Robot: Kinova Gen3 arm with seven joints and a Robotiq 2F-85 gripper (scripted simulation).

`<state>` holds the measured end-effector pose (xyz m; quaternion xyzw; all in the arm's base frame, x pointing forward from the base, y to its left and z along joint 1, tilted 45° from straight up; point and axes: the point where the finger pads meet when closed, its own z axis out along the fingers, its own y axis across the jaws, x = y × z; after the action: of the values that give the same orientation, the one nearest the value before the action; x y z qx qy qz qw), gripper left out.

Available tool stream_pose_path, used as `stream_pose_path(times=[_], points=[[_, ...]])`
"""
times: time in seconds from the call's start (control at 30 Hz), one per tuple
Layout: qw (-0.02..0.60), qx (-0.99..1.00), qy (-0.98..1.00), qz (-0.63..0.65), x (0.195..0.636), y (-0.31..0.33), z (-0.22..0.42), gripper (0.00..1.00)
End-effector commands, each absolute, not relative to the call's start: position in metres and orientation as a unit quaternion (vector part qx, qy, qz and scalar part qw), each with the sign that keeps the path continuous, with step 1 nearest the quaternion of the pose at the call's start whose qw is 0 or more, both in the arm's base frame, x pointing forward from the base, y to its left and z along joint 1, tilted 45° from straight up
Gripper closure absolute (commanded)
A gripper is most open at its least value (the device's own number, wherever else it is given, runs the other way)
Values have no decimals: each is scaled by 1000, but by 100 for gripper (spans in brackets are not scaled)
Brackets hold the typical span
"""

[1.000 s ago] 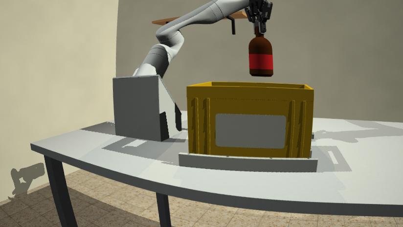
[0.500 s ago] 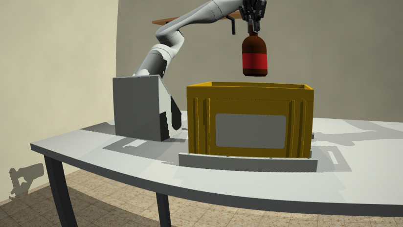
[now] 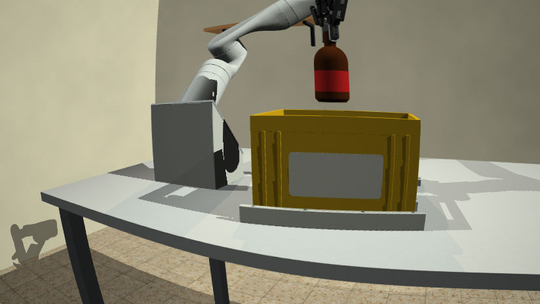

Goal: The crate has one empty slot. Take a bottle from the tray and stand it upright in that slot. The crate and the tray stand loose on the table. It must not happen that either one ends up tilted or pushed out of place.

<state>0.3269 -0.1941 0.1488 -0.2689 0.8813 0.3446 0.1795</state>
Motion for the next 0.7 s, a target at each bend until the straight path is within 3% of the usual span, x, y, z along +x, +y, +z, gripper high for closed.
stream_pose_path(times=[0.0, 0.67], points=[[178, -268, 883, 343, 318, -201, 140, 100], [178, -268, 883, 343, 294, -222, 115, 100]])
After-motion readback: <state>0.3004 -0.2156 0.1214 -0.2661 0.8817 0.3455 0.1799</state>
